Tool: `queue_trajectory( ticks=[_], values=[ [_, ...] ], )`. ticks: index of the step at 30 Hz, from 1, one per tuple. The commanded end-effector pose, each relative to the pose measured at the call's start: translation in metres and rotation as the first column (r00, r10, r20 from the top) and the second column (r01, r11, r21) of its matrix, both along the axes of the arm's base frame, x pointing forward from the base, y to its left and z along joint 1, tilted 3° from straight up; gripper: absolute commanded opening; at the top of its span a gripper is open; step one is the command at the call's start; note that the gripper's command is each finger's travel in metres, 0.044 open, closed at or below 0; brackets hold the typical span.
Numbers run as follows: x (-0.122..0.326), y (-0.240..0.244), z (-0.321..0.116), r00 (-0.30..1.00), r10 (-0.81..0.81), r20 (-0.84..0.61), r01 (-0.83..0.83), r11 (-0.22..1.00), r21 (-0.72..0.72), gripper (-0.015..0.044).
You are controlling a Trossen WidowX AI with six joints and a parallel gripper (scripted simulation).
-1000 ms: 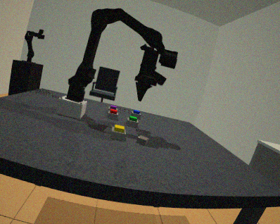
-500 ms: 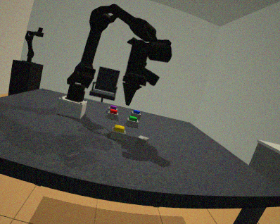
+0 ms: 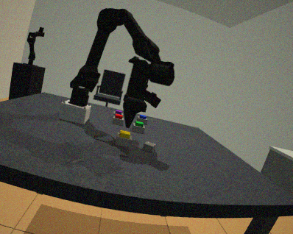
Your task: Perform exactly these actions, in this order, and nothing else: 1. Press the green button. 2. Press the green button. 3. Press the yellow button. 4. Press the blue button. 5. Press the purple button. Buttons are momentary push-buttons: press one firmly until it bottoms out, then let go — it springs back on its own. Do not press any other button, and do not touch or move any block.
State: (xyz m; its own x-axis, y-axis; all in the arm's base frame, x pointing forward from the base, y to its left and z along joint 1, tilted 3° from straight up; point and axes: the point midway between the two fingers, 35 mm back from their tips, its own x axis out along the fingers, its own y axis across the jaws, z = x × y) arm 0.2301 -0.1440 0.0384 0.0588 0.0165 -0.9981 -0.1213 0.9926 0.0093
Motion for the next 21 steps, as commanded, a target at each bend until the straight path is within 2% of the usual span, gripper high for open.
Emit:
queue_trajectory(
  ticks=[1, 21],
  values=[
    [-0.002, 0.002, -0.009, 1.000, 0.003, -0.008, -0.003, 1.000, 0.007, 0.0020],
    [-0.002, 0.003, -0.027, 1.000, 0.003, -0.008, -0.003, 1.000, 0.007, 0.0020]
  ],
)
